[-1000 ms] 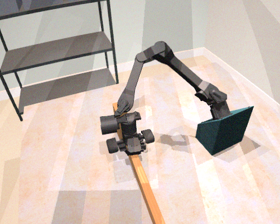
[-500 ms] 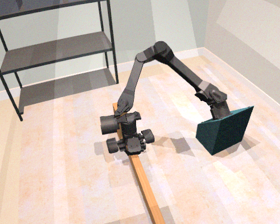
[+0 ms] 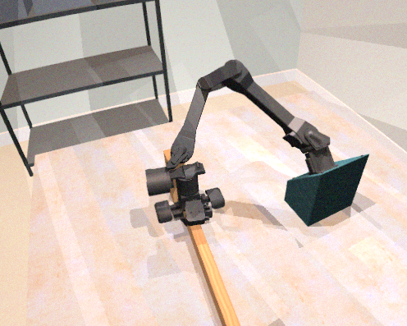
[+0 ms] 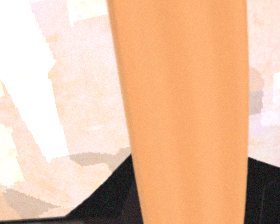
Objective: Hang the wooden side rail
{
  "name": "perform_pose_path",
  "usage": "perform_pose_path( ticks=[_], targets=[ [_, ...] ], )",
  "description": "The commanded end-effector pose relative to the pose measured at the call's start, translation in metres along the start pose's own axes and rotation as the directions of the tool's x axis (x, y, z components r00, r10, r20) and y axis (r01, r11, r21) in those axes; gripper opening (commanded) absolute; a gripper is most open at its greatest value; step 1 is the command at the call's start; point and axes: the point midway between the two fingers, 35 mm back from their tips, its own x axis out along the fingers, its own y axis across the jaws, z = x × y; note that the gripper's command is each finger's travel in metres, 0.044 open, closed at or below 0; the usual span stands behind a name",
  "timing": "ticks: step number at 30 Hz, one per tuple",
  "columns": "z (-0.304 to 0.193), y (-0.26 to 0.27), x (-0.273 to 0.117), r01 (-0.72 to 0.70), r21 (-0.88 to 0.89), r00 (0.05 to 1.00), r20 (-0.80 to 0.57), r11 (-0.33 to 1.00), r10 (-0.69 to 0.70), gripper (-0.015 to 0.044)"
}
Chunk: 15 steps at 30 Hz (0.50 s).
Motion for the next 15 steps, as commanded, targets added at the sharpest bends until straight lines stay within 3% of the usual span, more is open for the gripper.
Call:
perform_pose_path(
  ticks=[1, 15],
  targets=[
    [0.0008, -0.0005, -0.0029, 0.003, -0.005, 1.0, 0.002, 1.0, -0.003, 0.0],
    [0.0008, -0.0005, -0.0052, 0.003, -0.005, 1.0, 0.002, 1.0, -0.003, 0.0]
  ],
)
